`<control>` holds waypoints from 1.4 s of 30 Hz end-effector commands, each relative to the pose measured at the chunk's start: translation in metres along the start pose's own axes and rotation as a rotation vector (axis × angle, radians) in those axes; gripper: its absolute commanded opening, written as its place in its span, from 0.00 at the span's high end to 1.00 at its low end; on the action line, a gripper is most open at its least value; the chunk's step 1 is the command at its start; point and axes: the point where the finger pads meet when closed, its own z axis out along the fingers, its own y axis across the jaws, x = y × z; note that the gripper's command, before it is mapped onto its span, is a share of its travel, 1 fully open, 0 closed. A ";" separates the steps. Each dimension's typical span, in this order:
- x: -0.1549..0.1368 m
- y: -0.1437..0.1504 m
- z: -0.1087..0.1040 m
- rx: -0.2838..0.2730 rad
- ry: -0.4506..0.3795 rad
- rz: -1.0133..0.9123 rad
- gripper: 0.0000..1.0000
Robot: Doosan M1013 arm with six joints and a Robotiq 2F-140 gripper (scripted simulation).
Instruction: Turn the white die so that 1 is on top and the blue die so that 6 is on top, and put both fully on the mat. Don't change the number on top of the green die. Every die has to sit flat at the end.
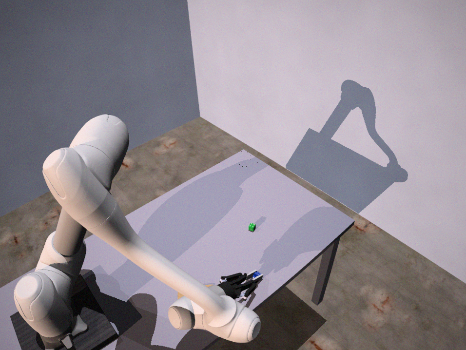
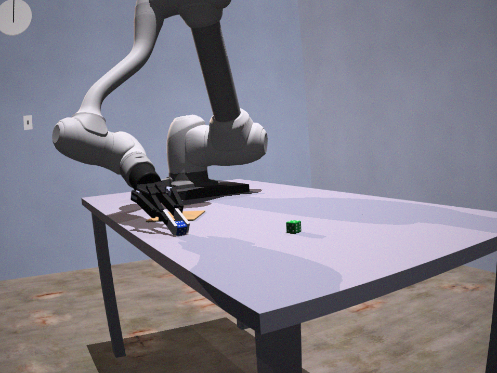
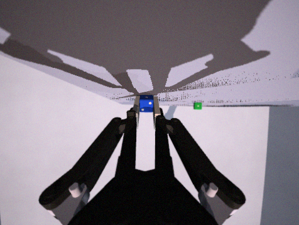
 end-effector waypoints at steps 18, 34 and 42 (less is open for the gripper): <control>0.000 0.000 0.000 0.000 0.000 0.000 0.79; 0.000 0.000 0.000 0.000 0.000 0.000 0.79; 0.000 0.000 0.000 0.000 0.000 0.000 0.74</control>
